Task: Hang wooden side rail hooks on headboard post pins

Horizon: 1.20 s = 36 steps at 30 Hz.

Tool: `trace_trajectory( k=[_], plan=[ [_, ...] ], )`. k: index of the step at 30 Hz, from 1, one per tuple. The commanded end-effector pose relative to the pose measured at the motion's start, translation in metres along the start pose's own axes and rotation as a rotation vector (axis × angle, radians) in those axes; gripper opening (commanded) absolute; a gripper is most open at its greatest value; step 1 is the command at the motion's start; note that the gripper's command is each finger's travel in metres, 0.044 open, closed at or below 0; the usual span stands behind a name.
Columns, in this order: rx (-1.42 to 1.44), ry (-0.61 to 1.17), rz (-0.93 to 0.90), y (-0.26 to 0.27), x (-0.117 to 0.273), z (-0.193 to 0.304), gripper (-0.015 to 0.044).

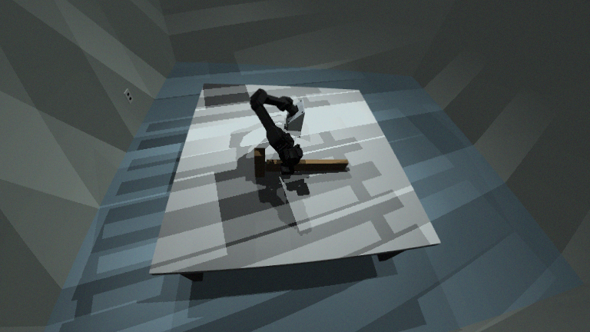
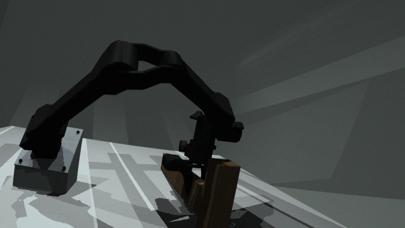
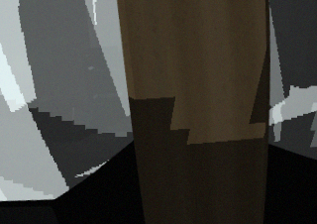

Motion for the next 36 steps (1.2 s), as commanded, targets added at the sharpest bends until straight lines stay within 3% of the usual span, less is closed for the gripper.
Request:
trace_trajectory(
  k=[1, 36],
  plan=[
    [-0.002, 0.006, 0.016, 0.0005, 0.0054, 0.0016, 0.0000],
    [-0.002, 0.006, 0.016, -0.0010, 0.0073, 0.0054, 0.0000]
  ],
)
Point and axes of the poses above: the point midway between the two fingers, 35 mm back from their tips, its own x axis back along the fingers, its own y axis across the jaws, z = x × y, the point moved 8 cm from there along x, back along the fingers, and after that the axes turned 13 degrees about x, right-handed, at the moved point
